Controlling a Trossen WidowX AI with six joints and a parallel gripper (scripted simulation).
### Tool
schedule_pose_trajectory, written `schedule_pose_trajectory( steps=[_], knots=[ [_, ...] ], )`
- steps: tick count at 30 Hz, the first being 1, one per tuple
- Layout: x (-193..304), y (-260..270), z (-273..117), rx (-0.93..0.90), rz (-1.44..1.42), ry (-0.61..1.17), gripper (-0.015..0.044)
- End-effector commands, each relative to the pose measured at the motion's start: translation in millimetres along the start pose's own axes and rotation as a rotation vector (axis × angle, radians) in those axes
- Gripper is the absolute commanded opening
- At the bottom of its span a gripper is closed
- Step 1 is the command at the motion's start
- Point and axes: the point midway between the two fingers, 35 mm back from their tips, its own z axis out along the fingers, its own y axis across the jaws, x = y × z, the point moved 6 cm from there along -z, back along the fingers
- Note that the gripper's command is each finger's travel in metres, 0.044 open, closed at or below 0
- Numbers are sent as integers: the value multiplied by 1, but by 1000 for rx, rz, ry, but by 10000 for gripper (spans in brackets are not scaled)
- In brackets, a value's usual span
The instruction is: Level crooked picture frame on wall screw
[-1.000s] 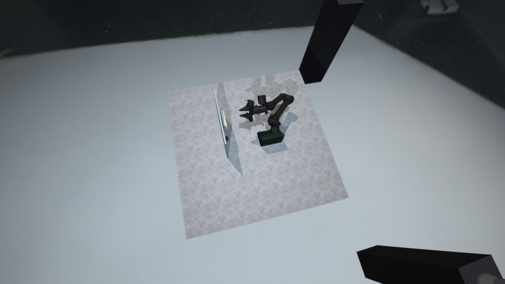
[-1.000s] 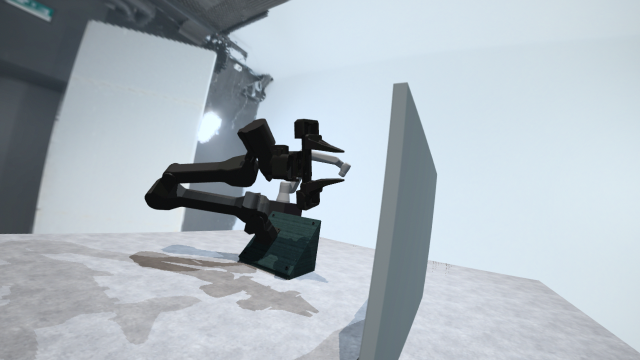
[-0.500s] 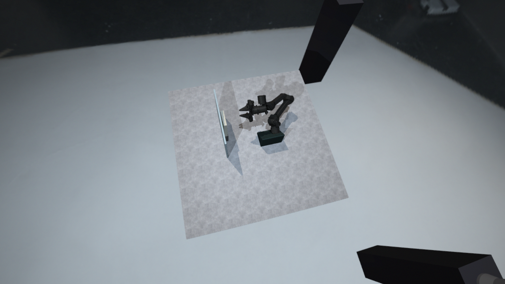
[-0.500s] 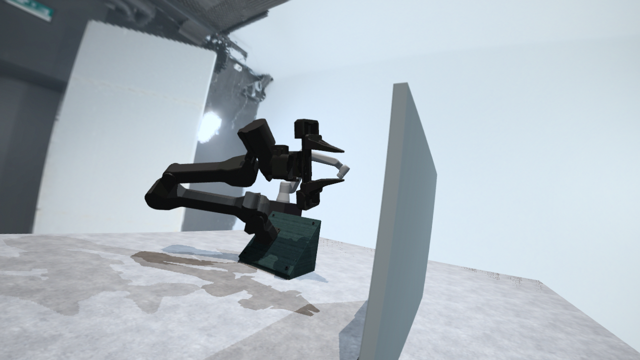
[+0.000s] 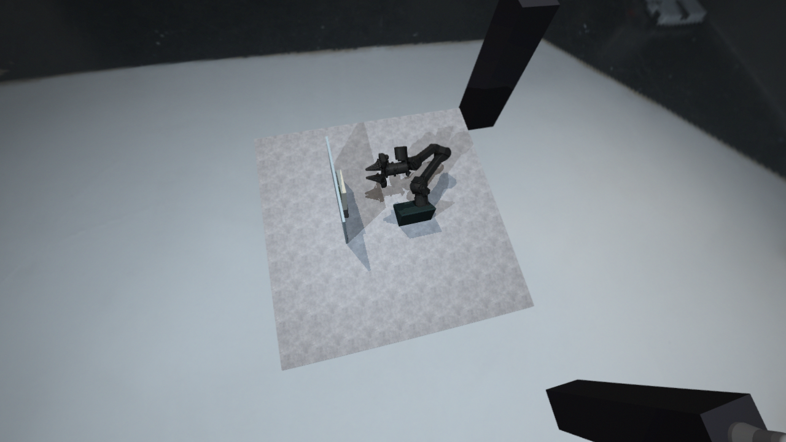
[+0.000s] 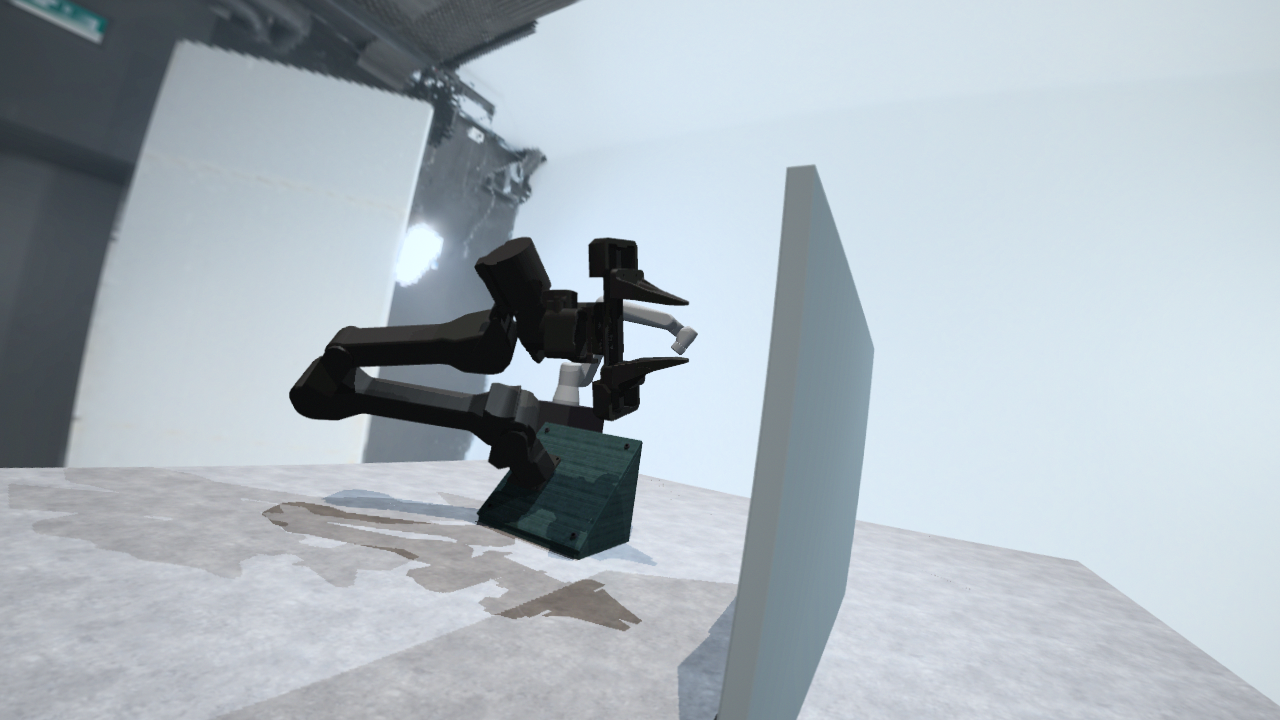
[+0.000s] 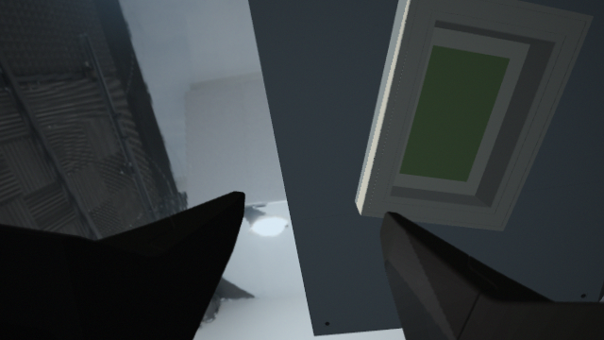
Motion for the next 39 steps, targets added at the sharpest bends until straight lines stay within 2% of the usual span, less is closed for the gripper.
schedule_pose_trajectory(
  steps=[1,33,39],
  knots=[
    [0,-1,0,5,3,-2,260],
    [0,-1,0,0,0,0,260],
    [-13,-31,7,-1,1,-3,260]
  ],
)
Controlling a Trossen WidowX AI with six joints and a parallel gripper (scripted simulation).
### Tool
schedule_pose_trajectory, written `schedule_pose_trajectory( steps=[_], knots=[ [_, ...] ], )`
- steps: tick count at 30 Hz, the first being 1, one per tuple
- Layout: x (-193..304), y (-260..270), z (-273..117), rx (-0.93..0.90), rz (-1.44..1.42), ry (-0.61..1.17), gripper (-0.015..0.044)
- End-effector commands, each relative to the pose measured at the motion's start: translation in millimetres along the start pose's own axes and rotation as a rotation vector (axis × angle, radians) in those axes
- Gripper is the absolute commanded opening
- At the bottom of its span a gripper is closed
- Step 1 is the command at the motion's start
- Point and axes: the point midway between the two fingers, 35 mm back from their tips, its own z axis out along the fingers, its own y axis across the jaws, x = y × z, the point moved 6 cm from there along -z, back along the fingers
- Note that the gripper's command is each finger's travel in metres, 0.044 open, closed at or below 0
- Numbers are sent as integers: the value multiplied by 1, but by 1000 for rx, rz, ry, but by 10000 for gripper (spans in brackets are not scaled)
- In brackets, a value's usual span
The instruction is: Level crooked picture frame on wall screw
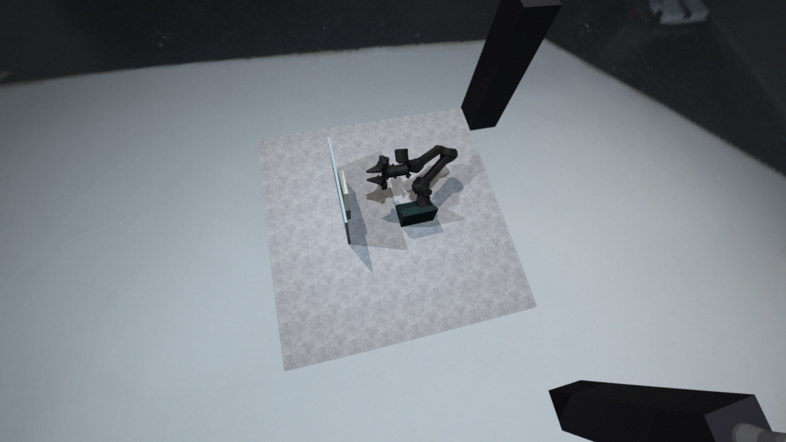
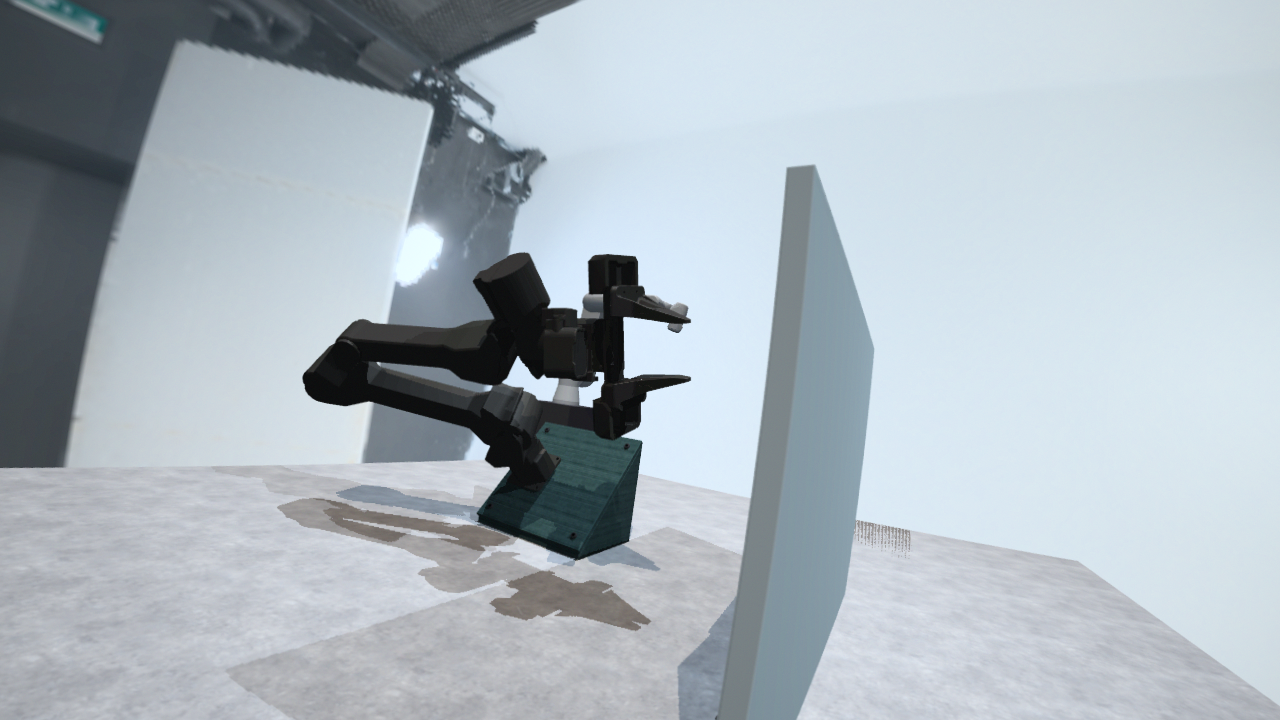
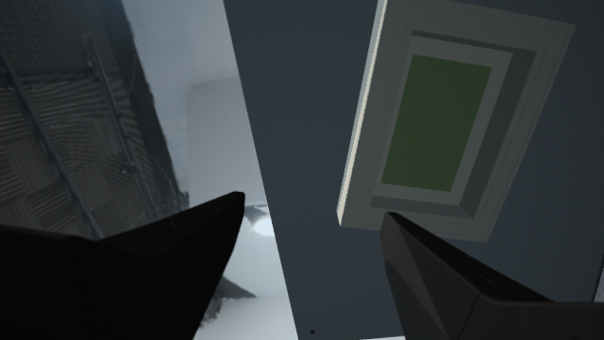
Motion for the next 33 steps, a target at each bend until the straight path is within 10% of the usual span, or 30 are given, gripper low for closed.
schedule_pose_trajectory(
  steps=[1,33],
  knots=[
    [-7,-19,2,7,2,-4,260],
    [-22,-31,37,5,2,-7,260]
  ],
)
